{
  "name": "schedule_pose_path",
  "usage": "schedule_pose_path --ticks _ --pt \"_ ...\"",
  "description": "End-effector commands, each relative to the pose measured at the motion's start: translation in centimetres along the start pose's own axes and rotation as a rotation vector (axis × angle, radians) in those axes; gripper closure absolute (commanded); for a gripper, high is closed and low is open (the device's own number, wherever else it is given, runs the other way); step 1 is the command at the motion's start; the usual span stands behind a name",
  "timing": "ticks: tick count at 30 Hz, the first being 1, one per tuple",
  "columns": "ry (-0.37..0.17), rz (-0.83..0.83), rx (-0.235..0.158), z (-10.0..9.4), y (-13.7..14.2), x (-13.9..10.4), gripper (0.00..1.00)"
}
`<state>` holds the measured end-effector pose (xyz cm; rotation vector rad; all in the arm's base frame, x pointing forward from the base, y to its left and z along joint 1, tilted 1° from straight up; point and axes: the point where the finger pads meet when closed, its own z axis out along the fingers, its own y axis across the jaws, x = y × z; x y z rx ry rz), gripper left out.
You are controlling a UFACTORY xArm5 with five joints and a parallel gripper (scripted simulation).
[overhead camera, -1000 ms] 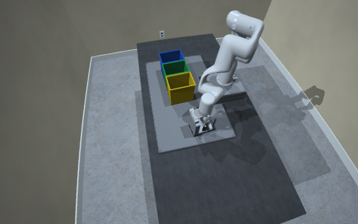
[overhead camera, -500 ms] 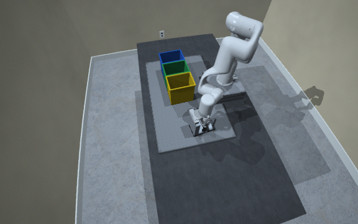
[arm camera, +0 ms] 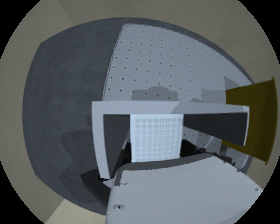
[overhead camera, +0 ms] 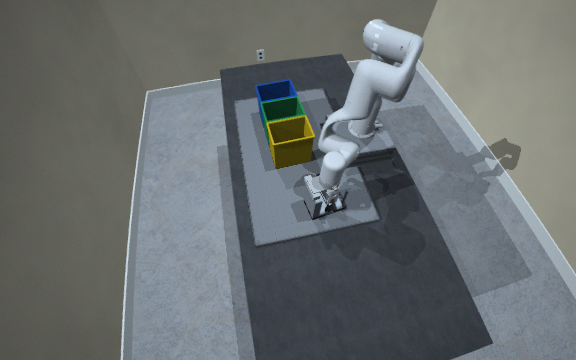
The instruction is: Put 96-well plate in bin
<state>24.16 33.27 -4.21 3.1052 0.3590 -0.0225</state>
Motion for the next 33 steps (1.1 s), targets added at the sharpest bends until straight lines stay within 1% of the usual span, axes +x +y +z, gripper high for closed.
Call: schedule_pose_path --ticks 1,3,4,33 --pt "0.003 0.0 0.002 -0.1 -0.09 0.1 0.0" --pt "0.003 0.0 0.002 -0.1 -0.09 0.1 0.0" --pt "0.003 0.0 0.002 -0.17 -0.09 0.1 1.0" --pt "0.003 0.0 0.002 -0.17 -0.09 0.1 1.0"
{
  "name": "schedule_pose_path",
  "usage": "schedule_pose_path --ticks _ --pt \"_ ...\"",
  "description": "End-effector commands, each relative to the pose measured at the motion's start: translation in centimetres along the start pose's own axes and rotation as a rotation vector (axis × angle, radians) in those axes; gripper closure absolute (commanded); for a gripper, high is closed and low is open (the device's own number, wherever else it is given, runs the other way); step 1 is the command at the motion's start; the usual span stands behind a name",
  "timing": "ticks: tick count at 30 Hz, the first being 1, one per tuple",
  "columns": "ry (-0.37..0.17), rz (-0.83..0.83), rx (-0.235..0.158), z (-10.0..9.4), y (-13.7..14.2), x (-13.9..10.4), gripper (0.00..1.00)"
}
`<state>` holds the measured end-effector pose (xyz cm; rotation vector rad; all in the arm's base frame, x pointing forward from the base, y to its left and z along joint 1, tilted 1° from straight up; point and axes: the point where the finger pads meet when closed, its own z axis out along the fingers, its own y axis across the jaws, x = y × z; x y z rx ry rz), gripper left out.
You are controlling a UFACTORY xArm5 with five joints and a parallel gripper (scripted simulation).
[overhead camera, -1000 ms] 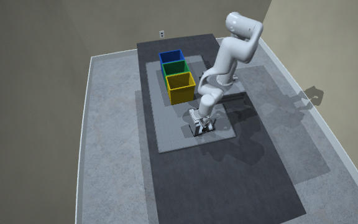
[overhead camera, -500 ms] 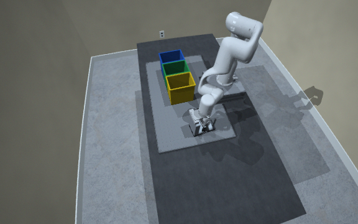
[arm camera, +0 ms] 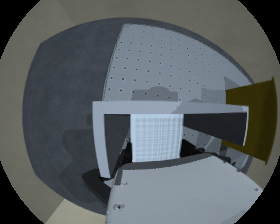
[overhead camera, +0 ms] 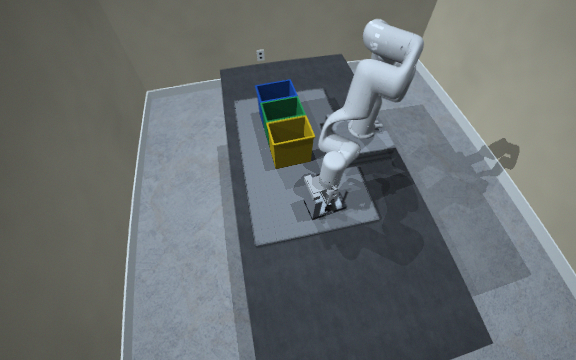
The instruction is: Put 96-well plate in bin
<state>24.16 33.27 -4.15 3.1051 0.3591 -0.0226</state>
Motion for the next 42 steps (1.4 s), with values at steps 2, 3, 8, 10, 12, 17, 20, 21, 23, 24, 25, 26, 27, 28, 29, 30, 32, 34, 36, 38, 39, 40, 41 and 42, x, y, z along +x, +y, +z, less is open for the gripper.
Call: schedule_pose_path --ticks 2,3,8,10,12,17,20,21,23,24,25,26,27,28,29,30,32,34,36,38,39,40,41,42 --pt "0.003 0.0 0.002 -0.1 -0.1 0.1 1.0" --pt "0.003 0.0 0.002 -0.1 -0.1 0.1 1.0" --pt "0.003 0.0 0.002 -0.1 -0.1 0.1 1.0" --pt "0.003 0.0 0.002 -0.1 -0.1 0.1 1.0" --pt "0.003 0.0 0.002 -0.1 -0.1 0.1 1.0" --pt "0.003 0.0 0.002 -0.1 -0.1 0.1 1.0" --pt "0.003 0.0 0.002 -0.1 -0.1 0.1 1.0" --pt "0.003 0.0 0.002 -0.1 -0.1 0.1 1.0" --pt "0.003 0.0 0.002 -0.2 -0.1 0.1 1.0" --pt "0.003 0.0 0.002 -0.2 -0.1 0.1 1.0" --pt "0.003 0.0 0.002 -0.3 -0.1 0.1 1.0" --pt "0.003 0.0 0.002 -0.3 -0.1 0.1 1.0" --pt "0.003 0.0 0.002 -0.3 -0.1 0.1 1.0" --pt "0.003 0.0 0.002 -0.4 -0.1 0.1 1.0" --pt "0.003 0.0 0.002 -0.4 -0.1 0.1 1.0" --pt "0.003 0.0 0.002 -0.5 -0.1 0.1 1.0" --pt "0.003 0.0 0.002 -0.6 -0.1 0.1 1.0" --pt "0.003 0.0 0.002 -0.8 -0.1 0.1 1.0" --pt "0.003 0.0 0.002 -0.9 -0.1 0.1 1.0" --pt "0.003 0.0 0.002 -1.0 -0.1 0.1 1.0" --pt "0.003 0.0 0.002 -1.1 -0.1 0.1 1.0" --pt "0.003 0.0 0.002 -1.2 -0.1 0.1 1.0" --pt "0.003 0.0 0.002 -1.2 -0.1 0.1 1.0" --pt "0.003 0.0 0.002 -1.3 -0.1 0.1 1.0"
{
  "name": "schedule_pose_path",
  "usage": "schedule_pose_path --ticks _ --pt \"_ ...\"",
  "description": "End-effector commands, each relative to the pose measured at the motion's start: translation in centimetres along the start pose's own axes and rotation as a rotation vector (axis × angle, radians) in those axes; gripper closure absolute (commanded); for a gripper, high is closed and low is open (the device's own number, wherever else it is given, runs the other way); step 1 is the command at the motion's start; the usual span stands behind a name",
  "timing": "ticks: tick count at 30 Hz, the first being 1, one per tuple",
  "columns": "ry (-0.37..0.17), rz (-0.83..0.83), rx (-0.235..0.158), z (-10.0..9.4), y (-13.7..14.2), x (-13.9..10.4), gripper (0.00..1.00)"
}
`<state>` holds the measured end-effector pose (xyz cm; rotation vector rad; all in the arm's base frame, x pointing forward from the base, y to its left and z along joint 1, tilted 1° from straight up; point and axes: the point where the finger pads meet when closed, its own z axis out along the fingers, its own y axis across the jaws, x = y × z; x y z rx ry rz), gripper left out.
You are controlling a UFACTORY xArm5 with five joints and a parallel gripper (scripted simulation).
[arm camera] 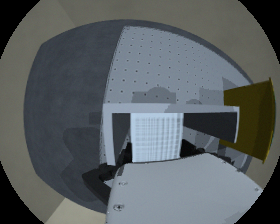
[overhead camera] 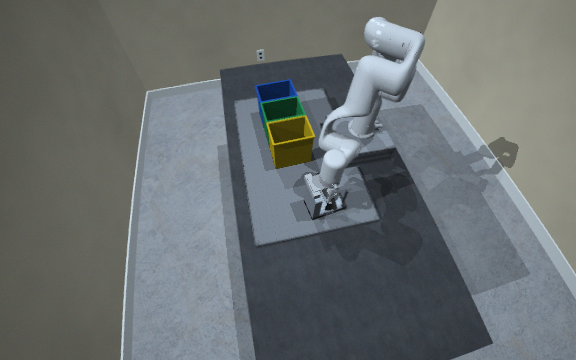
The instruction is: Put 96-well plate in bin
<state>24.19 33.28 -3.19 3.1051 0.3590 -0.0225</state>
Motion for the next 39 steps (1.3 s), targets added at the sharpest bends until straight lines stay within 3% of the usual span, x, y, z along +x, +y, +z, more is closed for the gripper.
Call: schedule_pose_path --ticks 1,23,39 --pt "0.003 0.0 0.002 -0.3 -0.1 0.1 1.0" --pt "0.003 0.0 0.002 -1.1 -0.1 0.1 1.0" --pt "0.003 0.0 0.002 -3.5 -0.1 0.1 1.0"
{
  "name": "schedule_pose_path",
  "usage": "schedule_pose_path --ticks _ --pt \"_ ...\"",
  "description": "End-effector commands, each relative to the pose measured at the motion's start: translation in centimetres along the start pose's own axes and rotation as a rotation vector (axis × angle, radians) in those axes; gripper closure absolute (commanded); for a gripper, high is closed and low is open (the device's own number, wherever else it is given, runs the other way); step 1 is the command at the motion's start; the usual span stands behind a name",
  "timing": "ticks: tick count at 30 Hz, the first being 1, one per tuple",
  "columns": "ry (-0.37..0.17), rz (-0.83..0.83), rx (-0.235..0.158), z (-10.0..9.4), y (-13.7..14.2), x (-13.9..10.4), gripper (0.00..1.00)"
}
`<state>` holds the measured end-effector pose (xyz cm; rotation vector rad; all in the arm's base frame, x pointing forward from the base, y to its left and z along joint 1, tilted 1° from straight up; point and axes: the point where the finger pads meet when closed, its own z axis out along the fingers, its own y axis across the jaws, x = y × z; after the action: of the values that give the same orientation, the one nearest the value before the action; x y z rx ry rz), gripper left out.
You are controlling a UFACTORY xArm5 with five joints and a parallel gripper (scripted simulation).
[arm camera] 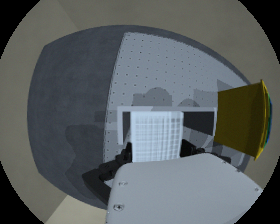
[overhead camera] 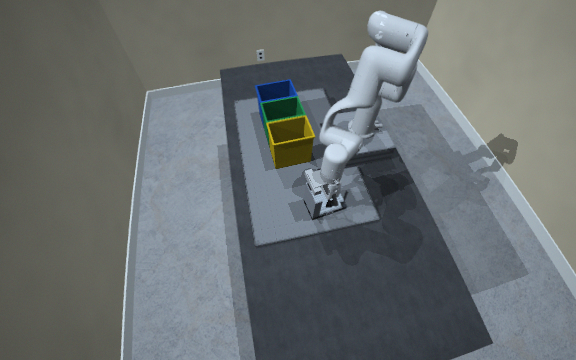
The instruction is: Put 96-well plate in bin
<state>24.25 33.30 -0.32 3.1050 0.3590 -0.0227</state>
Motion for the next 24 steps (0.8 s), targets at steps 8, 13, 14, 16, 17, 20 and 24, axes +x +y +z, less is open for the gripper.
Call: schedule_pose_path --ticks 8,13,14,16,17,20,24 --pt "0.003 0.0 0.002 -2.0 -0.1 0.1 1.0" --pt "0.003 0.0 0.002 -2.6 -0.1 0.1 1.0" --pt "0.003 0.0 0.002 -2.6 -0.1 0.1 1.0" --pt "0.003 0.0 0.002 -3.0 -0.1 0.1 1.0" --pt "0.003 0.0 0.002 -3.1 -0.1 0.1 1.0" --pt "0.003 0.0 0.002 -3.6 -0.1 0.1 1.0" --pt "0.003 0.0 0.002 -4.3 0.0 0.1 1.0"
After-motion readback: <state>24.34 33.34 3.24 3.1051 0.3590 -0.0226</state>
